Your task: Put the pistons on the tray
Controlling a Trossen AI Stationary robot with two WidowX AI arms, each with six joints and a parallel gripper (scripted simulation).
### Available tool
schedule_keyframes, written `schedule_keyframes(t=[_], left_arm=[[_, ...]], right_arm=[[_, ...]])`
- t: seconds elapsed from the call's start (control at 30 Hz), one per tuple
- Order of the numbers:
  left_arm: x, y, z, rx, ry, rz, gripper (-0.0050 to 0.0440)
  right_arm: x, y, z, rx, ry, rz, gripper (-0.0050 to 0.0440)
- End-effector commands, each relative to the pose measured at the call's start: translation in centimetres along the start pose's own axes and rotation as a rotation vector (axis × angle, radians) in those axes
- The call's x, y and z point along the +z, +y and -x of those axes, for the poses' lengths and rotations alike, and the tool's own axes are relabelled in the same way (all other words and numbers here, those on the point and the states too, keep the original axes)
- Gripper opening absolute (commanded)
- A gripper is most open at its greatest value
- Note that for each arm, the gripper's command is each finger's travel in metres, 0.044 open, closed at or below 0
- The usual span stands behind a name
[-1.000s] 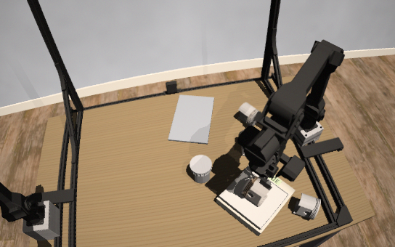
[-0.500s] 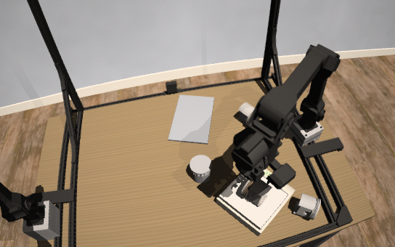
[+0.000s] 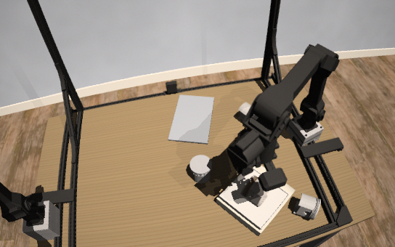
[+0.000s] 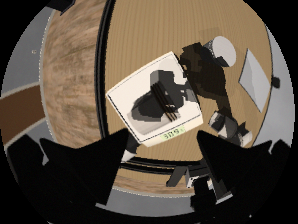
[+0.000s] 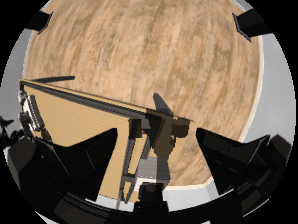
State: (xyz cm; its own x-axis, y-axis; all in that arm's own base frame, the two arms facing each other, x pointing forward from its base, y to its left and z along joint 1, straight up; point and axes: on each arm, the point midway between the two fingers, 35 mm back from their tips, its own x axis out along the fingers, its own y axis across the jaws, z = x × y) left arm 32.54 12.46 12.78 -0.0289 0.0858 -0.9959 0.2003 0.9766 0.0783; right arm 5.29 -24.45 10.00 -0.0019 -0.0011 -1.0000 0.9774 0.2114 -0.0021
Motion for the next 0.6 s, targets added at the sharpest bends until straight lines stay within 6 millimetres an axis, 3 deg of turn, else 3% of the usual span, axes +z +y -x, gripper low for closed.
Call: schedule_keyframes(t=[0.0,0.57], left_arm=[[-0.03,-0.07,-0.04,0.014,0.006,-0.067,0.0378],[-0.03,-0.07,-0.04,0.081,0.023,-0.461,0.0378]], right_arm=[[-0.01,0.03,0.00,0.002,0.001,0.001,0.0440],[-0.01,0.03,0.00,0.002,0.001,0.001,0.0440]])
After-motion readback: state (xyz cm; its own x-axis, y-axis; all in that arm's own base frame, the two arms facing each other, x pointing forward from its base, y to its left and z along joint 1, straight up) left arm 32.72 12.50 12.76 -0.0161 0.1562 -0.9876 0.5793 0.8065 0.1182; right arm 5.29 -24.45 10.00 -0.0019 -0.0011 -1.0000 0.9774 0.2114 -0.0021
